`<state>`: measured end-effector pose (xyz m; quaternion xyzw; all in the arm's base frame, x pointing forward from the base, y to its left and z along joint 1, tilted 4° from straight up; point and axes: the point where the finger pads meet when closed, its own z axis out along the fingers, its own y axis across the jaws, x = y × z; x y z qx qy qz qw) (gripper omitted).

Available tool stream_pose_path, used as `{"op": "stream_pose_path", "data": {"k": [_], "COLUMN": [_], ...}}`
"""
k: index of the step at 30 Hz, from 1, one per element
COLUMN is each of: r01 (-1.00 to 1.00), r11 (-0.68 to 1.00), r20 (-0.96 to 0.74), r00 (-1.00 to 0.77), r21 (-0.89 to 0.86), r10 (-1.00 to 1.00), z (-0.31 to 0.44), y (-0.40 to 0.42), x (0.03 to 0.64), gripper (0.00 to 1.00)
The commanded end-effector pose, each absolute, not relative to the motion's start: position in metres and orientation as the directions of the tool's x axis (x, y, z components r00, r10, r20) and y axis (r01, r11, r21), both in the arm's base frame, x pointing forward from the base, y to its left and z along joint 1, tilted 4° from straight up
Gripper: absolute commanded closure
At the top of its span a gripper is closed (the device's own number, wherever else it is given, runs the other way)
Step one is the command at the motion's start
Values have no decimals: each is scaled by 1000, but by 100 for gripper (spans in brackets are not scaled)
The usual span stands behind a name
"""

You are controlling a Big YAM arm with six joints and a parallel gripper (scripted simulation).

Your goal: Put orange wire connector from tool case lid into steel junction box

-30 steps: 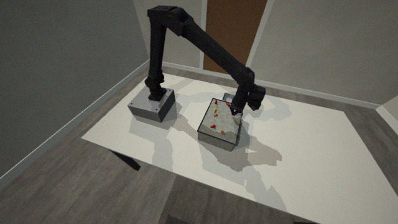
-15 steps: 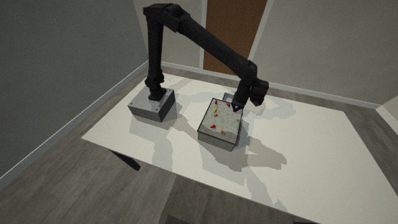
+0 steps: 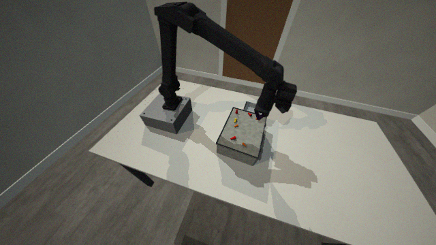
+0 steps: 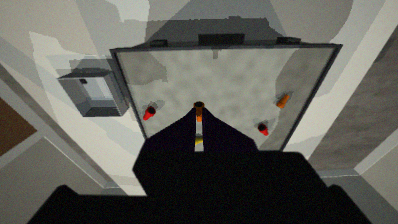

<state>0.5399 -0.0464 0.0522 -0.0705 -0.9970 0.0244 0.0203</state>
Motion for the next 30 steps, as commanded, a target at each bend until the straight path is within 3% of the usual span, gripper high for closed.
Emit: {"op": "stream_pose_path", "data": {"k": [1, 15, 30], "r01": [137, 137, 139], "r11": [989, 989, 990], "r20": [-1, 17, -13], "r00": [-991, -990, -990], "r21": [-50, -51, -38], "r10": [137, 138, 138], "z": [75, 68, 69], "y": [-39, -24, 67], "x": [551, 540, 531], "gripper": [94, 94, 94]}}
